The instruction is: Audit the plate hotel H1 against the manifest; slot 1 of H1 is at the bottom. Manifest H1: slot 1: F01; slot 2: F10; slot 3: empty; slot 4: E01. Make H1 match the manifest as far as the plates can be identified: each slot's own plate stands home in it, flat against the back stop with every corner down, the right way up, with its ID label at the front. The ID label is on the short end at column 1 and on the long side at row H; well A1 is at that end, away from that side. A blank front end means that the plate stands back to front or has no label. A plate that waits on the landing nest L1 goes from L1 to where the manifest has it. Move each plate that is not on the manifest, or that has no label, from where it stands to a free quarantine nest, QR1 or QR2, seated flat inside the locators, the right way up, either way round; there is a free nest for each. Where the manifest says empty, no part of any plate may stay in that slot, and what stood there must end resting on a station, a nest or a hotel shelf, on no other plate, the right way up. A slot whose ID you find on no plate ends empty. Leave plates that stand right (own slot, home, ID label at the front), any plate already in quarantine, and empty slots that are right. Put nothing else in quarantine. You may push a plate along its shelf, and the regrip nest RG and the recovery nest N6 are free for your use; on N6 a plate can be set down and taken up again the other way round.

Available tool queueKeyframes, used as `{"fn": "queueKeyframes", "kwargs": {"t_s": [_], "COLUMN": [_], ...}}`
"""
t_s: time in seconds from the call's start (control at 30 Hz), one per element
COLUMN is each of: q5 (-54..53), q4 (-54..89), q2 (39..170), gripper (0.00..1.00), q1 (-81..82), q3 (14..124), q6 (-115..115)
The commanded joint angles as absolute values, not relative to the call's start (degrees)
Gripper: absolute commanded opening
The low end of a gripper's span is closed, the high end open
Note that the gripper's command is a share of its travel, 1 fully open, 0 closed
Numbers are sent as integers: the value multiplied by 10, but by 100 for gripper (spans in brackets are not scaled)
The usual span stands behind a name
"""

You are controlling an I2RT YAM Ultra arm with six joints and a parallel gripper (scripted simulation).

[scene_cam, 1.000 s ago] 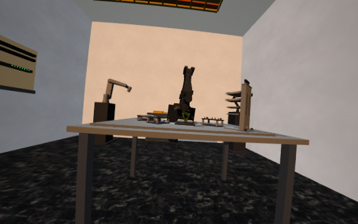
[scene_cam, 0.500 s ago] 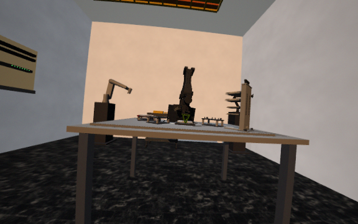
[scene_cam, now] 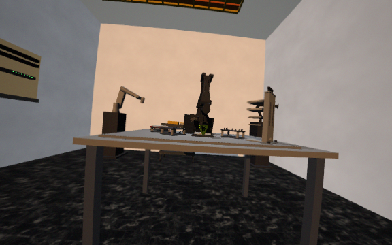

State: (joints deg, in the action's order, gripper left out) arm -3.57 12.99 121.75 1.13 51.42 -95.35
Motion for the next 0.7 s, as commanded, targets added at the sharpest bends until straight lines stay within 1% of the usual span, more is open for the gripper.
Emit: {"fn": "queueKeyframes", "kwargs": {"t_s": [0.0, 0.13, 0.67], "q5": [-31, -31, -31], "q4": [129, 129, 226], "q2": [1214, 1214, 1119], "gripper": [100, 100, 100], "q1": [11, 11, 7], "q3": [517, 517, 519], "q6": [-954, -954, -949]}}
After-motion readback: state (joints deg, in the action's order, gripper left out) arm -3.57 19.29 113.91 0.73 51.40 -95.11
